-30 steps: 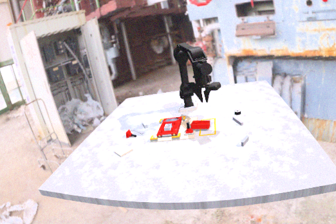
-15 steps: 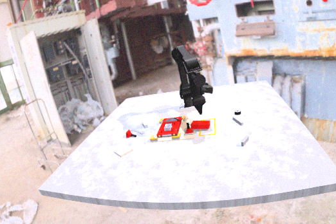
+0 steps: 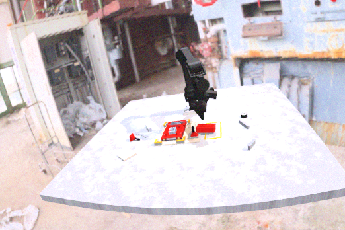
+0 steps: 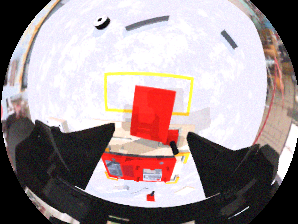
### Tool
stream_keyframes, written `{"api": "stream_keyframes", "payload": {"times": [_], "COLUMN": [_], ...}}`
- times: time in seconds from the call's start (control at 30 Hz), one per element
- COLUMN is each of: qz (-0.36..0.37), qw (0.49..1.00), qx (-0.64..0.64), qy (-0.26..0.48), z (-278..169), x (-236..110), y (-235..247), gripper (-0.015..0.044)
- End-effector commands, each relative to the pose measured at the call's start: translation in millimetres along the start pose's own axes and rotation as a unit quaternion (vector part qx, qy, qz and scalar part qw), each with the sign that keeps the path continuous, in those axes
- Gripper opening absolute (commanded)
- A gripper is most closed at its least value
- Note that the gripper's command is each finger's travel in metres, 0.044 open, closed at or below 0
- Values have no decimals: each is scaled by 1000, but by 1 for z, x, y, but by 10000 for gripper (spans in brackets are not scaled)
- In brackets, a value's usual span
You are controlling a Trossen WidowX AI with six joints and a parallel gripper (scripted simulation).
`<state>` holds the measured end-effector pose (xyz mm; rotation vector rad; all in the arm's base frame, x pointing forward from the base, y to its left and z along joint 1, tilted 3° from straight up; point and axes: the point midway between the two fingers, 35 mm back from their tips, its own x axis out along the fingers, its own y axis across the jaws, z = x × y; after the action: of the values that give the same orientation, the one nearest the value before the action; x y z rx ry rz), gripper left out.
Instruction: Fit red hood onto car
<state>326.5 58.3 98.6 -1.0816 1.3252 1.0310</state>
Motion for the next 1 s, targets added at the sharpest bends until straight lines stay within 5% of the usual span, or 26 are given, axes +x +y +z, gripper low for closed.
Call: {"api": "stream_keyframes", "payload": {"times": [0.0, 0.97], "qz": [-1, -1], "qw": [1000, 1000], "qx": [3, 3], "qy": [1, 2], "z": [0, 0], "x": [3, 27], "y": [-1, -2], "gripper": [440, 440]}}
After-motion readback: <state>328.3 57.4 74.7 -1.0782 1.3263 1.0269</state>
